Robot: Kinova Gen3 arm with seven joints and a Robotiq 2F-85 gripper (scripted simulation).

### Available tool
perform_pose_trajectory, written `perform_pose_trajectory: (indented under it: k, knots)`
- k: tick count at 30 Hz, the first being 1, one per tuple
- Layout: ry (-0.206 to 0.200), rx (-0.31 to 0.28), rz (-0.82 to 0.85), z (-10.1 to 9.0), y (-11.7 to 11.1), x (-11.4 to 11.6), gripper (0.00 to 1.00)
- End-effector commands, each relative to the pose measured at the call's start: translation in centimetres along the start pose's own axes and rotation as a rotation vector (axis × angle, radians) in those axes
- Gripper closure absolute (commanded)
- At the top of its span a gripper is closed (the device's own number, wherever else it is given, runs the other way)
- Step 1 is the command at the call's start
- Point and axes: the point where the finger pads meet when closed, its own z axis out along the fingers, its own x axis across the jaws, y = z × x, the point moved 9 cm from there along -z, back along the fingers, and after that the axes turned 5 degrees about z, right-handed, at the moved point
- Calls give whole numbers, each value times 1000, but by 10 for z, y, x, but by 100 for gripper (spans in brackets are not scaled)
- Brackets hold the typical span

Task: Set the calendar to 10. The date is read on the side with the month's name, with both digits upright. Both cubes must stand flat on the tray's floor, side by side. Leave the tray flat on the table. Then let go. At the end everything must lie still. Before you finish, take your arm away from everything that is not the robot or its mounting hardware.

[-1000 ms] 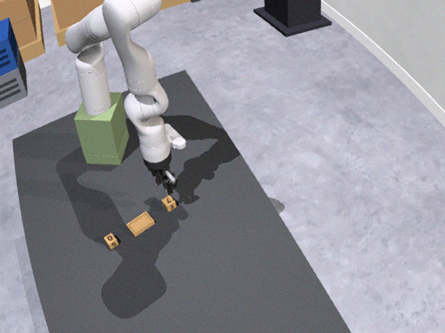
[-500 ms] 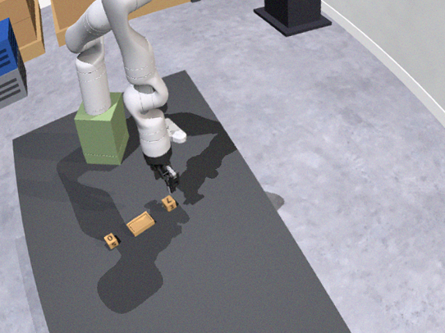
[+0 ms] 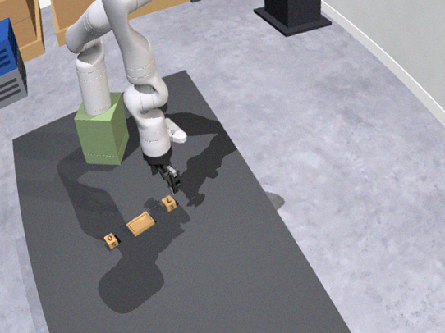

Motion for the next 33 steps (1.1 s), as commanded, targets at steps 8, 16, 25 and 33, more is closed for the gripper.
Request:
perform_pose_trajectory:
  k: [8,16,25,33]
  knots:
    - [-19,-4,164,2,19,3,0]
    - [-30,-21,524,6,68,11,0]
    - [-32,-25,870,8,114,14,0]
    - [-24,-20,1227,10,163,13,0]
